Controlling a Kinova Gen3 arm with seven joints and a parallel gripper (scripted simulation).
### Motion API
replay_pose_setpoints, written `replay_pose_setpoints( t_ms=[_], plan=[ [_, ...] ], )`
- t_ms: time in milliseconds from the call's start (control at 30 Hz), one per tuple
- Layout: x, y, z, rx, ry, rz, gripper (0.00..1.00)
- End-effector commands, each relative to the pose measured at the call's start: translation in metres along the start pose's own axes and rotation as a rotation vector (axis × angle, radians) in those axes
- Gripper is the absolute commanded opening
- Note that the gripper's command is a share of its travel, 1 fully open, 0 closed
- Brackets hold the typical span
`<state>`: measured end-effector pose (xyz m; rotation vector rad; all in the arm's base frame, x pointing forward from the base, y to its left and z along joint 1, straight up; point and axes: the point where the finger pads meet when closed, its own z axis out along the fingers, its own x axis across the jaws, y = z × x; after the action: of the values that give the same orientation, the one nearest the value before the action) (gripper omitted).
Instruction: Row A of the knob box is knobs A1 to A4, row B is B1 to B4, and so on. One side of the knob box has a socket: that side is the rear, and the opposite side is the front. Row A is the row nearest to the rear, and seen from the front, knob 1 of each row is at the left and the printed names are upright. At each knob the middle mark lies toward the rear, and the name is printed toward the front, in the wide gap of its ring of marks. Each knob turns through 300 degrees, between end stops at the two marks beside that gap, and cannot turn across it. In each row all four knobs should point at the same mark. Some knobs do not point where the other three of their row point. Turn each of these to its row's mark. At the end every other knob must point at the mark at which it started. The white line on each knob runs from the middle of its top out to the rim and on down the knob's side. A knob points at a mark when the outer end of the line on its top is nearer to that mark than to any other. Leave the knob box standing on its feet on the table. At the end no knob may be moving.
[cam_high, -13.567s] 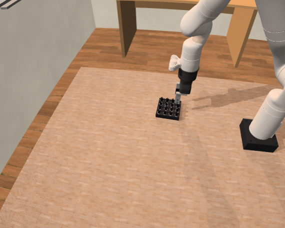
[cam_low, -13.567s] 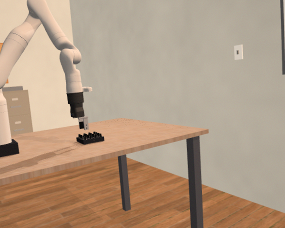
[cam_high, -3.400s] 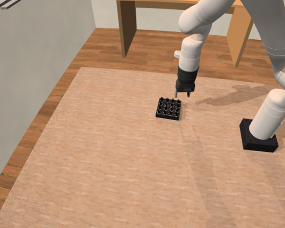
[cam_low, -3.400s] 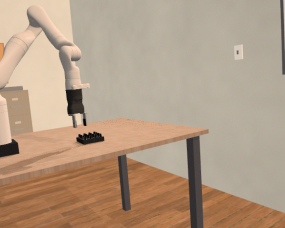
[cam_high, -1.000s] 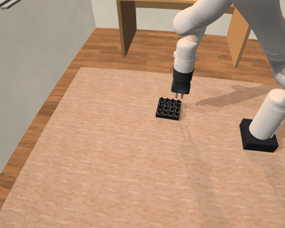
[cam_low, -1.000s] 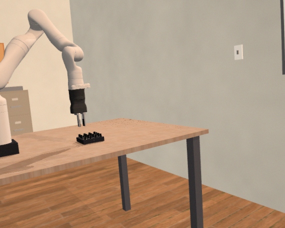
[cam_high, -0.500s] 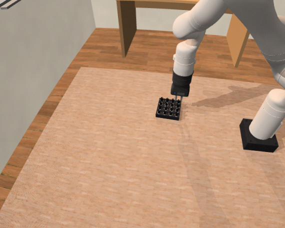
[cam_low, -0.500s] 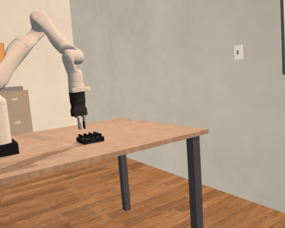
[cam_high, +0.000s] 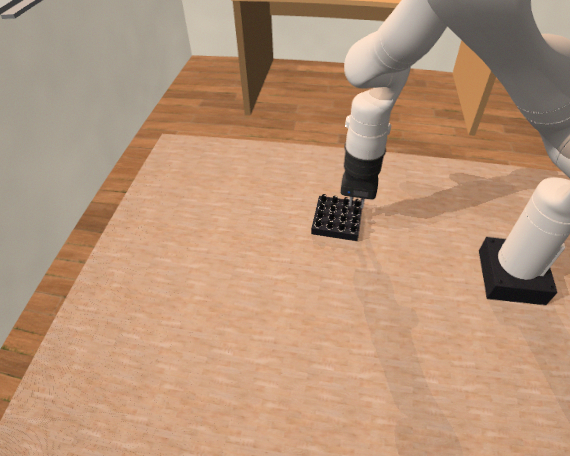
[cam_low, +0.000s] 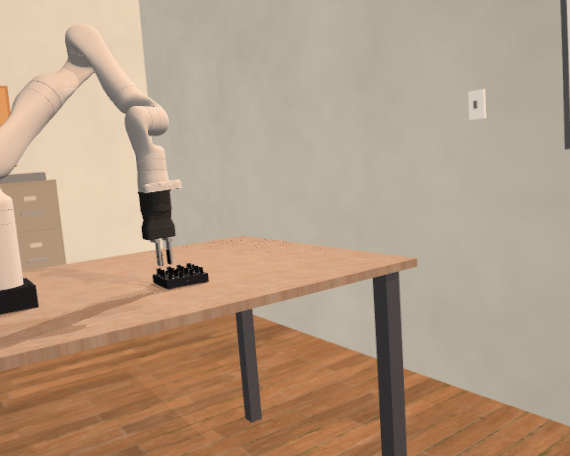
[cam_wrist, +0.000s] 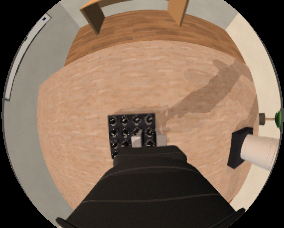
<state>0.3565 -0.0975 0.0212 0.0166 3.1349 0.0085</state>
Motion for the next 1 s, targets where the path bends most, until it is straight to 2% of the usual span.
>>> replay_pose_setpoints(
  t_ms=[0, 967],
  plan=[
    [0.0015, -0.0018, 0.0031, 0.002, 0.004, 0.004, 0.46],
    [0.0015, -0.0018, 0.0094, 0.002, 0.004, 0.004, 0.46]
  ],
)
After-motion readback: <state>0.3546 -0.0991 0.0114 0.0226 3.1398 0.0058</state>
